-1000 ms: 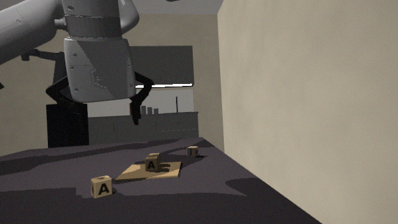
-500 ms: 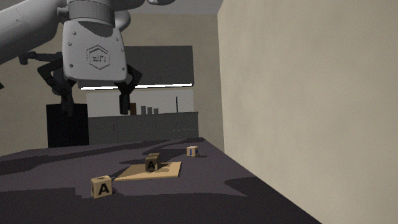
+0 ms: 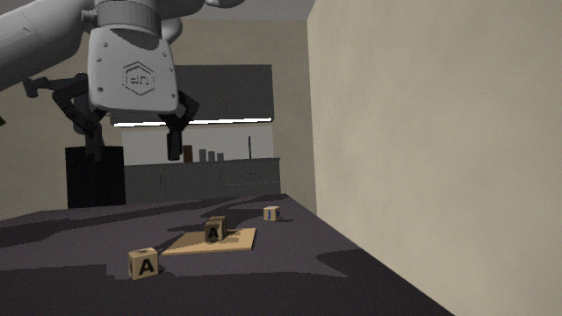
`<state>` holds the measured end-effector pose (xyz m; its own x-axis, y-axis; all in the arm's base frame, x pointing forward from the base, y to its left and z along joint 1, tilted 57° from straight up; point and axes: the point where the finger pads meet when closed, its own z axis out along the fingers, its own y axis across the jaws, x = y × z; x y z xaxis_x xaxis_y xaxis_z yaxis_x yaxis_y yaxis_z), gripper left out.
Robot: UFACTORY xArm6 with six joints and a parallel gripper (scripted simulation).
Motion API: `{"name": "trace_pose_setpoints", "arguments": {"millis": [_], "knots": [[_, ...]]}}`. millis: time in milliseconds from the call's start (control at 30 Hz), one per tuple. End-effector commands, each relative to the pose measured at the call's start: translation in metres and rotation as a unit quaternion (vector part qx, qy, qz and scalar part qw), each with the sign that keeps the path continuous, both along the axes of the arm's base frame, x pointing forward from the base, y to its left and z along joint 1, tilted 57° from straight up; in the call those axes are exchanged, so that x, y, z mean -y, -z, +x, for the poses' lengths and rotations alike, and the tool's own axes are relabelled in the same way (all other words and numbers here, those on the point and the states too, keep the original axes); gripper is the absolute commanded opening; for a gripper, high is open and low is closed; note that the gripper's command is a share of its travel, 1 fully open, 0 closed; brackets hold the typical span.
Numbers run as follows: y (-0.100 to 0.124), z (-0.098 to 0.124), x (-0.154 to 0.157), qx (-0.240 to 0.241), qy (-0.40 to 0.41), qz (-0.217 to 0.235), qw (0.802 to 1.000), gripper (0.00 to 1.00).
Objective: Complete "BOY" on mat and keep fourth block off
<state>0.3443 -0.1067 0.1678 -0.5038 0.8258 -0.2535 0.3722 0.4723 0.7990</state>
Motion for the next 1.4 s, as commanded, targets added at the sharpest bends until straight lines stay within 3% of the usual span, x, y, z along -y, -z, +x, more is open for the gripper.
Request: {"name": "trace_pose_setpoints", "arguments": {"millis": [0,167,533,600,633,833,1100,1167,1200,1367], "knots": [[0.0,0.0,0.0,0.0,0.0,0.0,1.0,1.0],[0.0,0.001,0.0,-0.007,0.014,0.019,1.0,1.0],[0.005,0.012,-0.003,-0.063,0.118,0.17,0.976,1.0],[0.005,0.012,-0.003,-0.063,0.118,0.17,0.976,1.0],[0.007,0.014,-0.004,-0.076,0.141,0.204,0.966,1.0],[0.01,0.019,-0.005,-0.101,0.186,0.269,0.94,1.0],[0.014,0.025,-0.008,-0.139,0.252,0.364,0.886,1.0],[0.014,0.025,-0.008,-0.139,0.252,0.364,0.886,1.0],[0.016,0.027,-0.009,-0.151,0.273,0.394,0.865,1.0],[0.019,0.03,-0.01,-0.17,0.305,0.44,0.827,1.0]]}}
